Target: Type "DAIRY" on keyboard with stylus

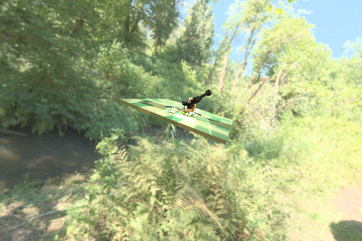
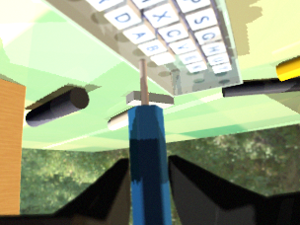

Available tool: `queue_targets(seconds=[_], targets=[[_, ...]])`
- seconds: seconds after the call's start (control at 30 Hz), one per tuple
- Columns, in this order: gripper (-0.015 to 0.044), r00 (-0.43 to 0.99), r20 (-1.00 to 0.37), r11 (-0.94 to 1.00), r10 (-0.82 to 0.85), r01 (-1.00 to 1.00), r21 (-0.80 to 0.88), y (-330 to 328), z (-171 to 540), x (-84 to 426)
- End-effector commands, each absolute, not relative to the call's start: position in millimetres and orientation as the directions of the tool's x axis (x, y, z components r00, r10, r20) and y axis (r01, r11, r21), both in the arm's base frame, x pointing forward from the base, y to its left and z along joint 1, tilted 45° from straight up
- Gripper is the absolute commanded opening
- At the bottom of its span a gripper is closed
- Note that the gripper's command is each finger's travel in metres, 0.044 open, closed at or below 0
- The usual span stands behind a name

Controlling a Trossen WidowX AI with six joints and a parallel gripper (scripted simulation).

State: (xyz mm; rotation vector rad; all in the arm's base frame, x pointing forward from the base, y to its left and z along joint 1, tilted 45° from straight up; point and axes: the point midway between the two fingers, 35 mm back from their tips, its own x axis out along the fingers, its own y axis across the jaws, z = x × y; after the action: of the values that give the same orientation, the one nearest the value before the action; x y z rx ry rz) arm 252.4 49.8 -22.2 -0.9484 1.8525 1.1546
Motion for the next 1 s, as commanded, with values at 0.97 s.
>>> queue_targets(seconds=[0.97], targets=[[0.0081,-0.454,-0.869,0.324,-0.197,-0.867,0.379,57.0,-28.7,251.3]])
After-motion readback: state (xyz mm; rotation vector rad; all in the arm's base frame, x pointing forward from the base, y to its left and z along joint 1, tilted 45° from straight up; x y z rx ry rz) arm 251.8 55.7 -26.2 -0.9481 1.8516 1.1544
